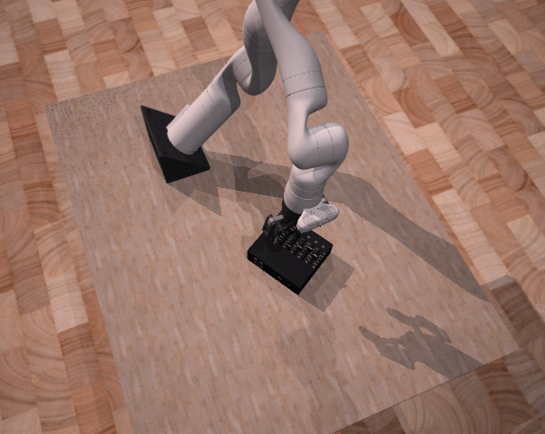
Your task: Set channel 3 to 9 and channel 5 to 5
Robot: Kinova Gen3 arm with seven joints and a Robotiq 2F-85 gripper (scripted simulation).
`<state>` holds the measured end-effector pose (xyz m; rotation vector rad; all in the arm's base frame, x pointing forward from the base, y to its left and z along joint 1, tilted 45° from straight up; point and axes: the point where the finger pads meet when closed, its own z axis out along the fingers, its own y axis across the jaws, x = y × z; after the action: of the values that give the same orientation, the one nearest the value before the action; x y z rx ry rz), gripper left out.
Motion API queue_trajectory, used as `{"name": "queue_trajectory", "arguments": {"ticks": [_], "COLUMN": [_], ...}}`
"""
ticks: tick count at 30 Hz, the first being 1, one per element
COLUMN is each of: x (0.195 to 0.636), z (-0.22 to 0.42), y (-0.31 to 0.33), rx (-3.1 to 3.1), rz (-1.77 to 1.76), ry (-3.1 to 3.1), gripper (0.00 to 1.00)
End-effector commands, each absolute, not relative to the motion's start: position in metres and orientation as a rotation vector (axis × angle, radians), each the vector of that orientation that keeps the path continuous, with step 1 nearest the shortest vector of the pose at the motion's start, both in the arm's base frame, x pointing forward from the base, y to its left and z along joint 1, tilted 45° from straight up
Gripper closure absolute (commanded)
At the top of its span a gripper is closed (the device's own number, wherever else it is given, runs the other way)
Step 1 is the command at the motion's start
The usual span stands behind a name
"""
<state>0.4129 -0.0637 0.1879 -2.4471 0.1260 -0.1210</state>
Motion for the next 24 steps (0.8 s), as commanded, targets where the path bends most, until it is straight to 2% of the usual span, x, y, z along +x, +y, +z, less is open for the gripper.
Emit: {"name": "queue_trajectory", "arguments": {"ticks": [1,24], "x": [0.411,0.4], "z": [0.188,0.196], "y": [-0.065,-0.056], "rx": [-2.442,-2.382], "rz": [-0.12,-0.091], "ry": [0.134,0.176], "gripper": [0.0,0.0]}}
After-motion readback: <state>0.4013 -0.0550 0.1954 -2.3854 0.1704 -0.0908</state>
